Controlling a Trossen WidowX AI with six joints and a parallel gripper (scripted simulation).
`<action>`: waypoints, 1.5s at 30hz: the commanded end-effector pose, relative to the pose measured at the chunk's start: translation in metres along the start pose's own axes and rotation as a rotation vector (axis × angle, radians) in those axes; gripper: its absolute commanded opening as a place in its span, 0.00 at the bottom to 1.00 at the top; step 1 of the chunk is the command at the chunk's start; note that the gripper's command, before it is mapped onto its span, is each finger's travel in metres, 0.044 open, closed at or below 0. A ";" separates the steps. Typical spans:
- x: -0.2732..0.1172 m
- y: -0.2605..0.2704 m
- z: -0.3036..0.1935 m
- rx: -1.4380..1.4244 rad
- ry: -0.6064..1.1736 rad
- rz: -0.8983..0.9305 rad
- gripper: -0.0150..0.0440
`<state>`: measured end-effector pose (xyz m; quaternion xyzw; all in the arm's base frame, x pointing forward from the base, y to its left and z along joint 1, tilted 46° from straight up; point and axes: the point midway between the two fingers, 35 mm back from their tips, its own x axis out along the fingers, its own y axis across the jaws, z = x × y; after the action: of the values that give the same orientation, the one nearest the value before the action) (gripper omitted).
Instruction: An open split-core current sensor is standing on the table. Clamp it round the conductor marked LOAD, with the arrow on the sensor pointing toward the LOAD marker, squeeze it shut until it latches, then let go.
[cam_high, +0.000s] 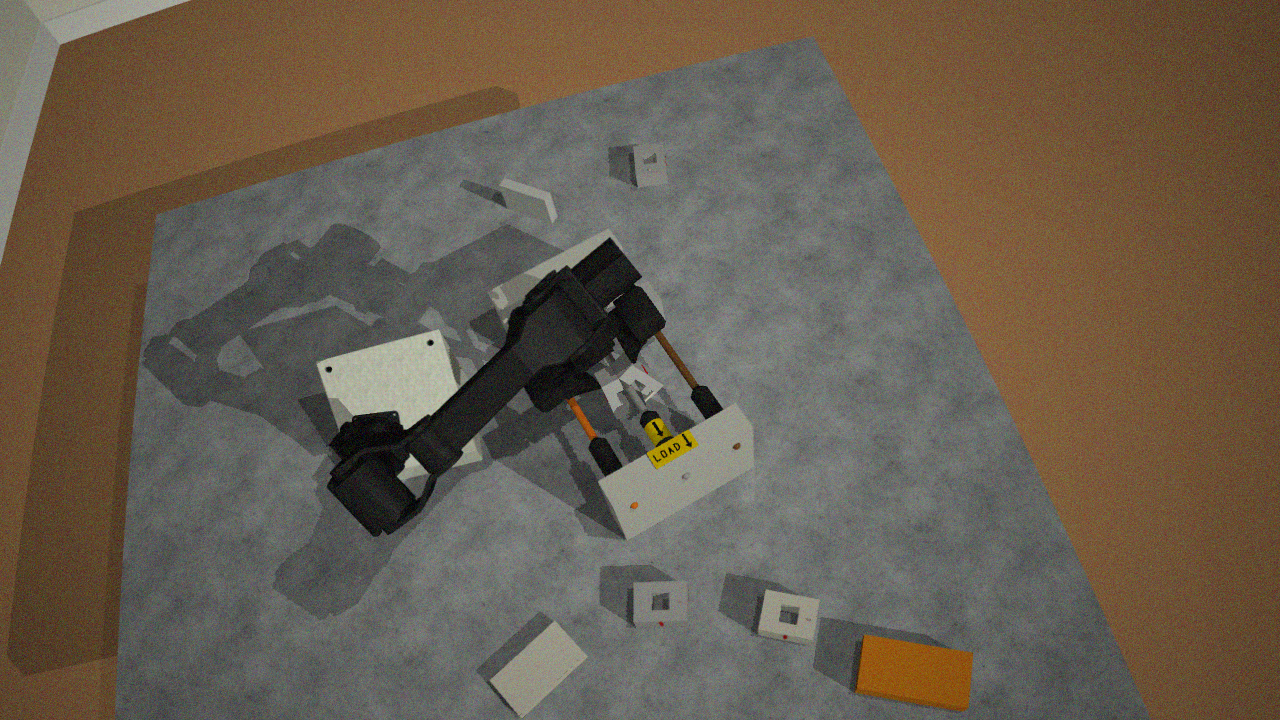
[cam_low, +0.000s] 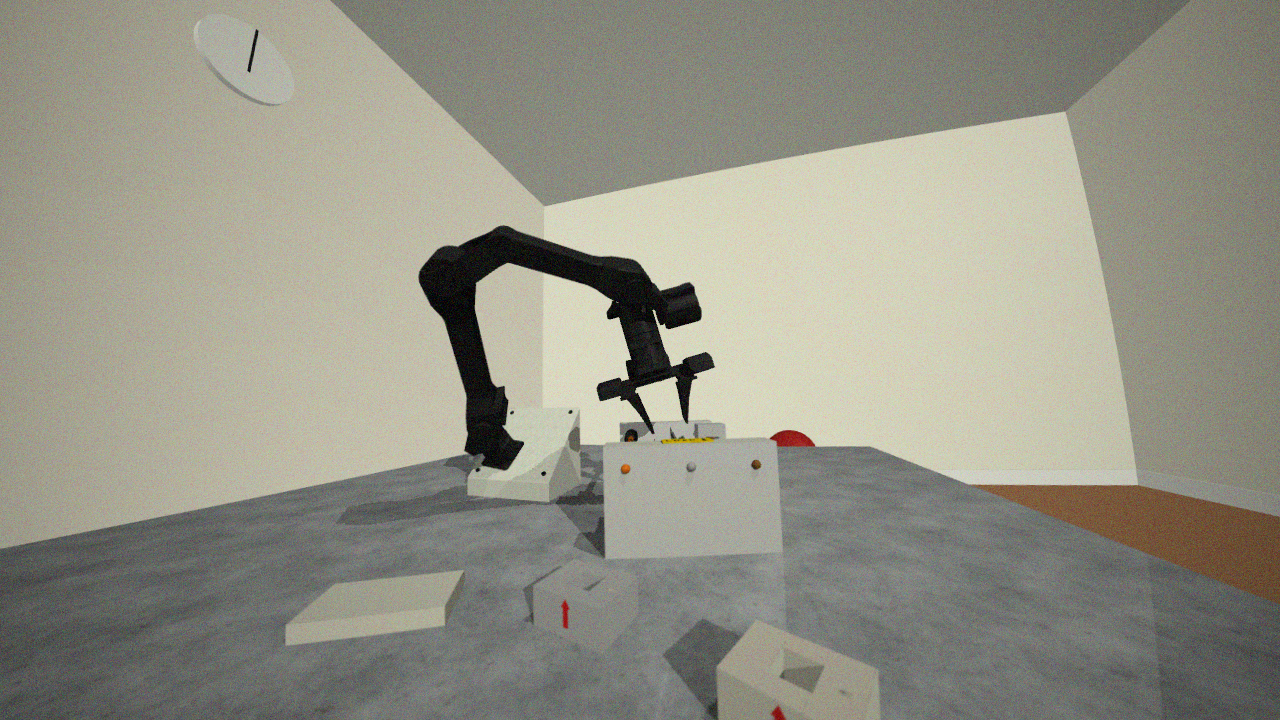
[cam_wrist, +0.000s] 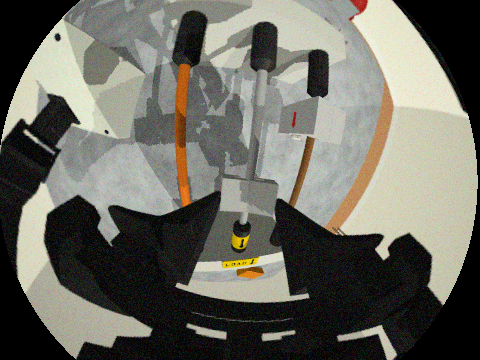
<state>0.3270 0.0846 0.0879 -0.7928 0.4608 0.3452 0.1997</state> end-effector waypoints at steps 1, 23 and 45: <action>-0.001 0.000 0.000 0.002 0.000 0.000 0.25; -0.001 0.000 0.000 0.002 0.000 0.000 0.25; 0.001 -0.005 0.000 0.001 -0.003 0.077 0.25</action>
<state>0.3288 0.0845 0.0869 -0.7832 0.4774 0.3506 0.1890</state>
